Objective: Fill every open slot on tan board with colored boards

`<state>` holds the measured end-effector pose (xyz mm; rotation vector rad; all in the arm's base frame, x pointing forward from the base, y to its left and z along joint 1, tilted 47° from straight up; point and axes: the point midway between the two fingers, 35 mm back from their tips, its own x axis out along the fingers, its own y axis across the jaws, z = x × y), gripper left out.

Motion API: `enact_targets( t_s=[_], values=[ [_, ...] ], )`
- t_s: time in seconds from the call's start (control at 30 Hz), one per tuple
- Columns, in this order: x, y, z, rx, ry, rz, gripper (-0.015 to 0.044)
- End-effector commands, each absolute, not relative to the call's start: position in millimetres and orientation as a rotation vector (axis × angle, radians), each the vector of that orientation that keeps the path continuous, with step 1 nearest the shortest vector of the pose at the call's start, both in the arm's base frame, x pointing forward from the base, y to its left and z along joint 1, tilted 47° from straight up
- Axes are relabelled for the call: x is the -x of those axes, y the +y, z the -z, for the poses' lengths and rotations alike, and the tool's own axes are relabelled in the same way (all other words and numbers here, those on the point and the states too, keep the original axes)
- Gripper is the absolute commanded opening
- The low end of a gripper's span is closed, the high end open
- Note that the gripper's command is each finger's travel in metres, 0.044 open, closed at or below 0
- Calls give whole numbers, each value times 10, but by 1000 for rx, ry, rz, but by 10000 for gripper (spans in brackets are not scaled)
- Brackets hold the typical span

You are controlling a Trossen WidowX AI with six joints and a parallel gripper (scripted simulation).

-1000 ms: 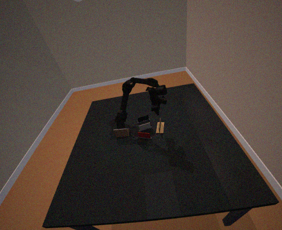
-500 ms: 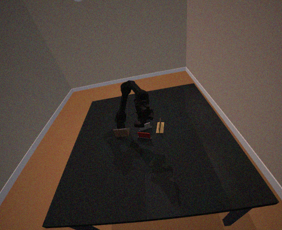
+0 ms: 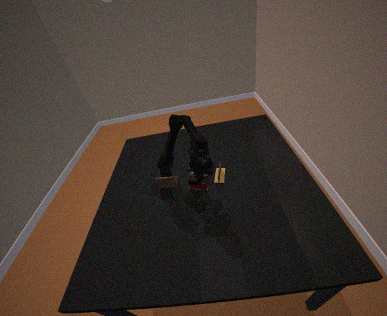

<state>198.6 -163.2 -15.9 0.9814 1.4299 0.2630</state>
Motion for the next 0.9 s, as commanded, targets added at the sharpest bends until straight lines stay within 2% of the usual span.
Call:
enact_targets(
  t_s=[0.0, 0.87],
  values=[
    [-2000, -1592, 187, -989, 1427, -262, 181],
    [-2066, -1342, 436, -989, 1426, -263, 181]
  ],
)
